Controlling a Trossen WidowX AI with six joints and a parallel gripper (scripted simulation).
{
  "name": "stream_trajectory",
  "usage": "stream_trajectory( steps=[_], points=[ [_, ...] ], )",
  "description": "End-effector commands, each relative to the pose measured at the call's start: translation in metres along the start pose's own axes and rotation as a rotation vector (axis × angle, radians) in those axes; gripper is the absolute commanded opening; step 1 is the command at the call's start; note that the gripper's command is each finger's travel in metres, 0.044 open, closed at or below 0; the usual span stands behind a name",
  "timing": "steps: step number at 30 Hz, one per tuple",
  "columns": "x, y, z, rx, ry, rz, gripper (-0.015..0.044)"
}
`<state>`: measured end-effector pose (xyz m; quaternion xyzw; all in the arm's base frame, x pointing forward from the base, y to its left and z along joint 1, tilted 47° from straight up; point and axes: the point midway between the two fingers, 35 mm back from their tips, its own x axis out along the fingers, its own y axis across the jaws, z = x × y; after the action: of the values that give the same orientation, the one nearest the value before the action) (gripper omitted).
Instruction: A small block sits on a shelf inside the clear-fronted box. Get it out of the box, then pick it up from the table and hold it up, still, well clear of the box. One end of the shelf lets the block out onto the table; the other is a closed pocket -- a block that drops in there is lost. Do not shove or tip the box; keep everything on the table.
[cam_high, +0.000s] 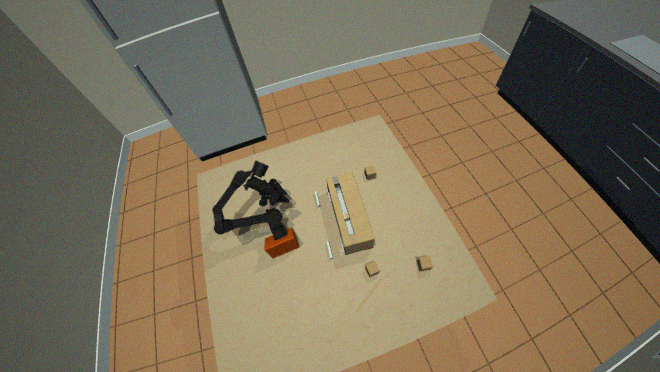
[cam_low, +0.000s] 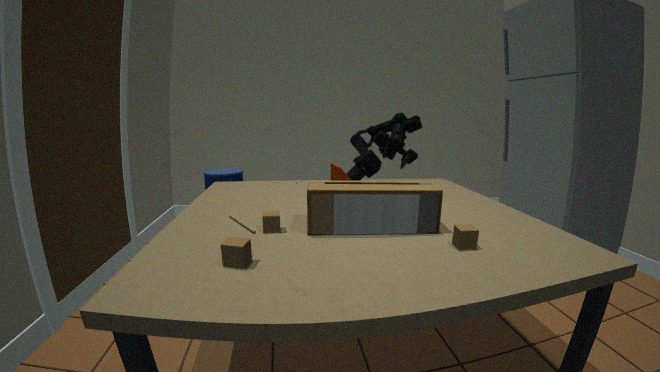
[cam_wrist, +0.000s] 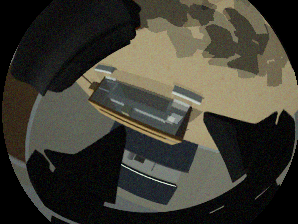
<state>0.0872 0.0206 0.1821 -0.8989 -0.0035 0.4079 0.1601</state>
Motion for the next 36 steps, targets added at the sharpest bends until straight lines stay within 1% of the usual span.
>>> stream_trajectory(
  steps=[1,9,19,29,36],
  points=[
    [0.0,0.0,-0.001,0.005,-0.005,0.002,0.04],
    [0.012,-0.003,-0.029,0.262,-0.234,0.079,0.04],
    [0.048,0.013,-0.077,0.632,-0.505,0.14,0.04],
    [0.102,0.064,-0.114,1.054,-0.741,0.154,0.04],
    [0.14,0.112,-0.117,1.356,-0.86,0.158,0.04]
  ],
)
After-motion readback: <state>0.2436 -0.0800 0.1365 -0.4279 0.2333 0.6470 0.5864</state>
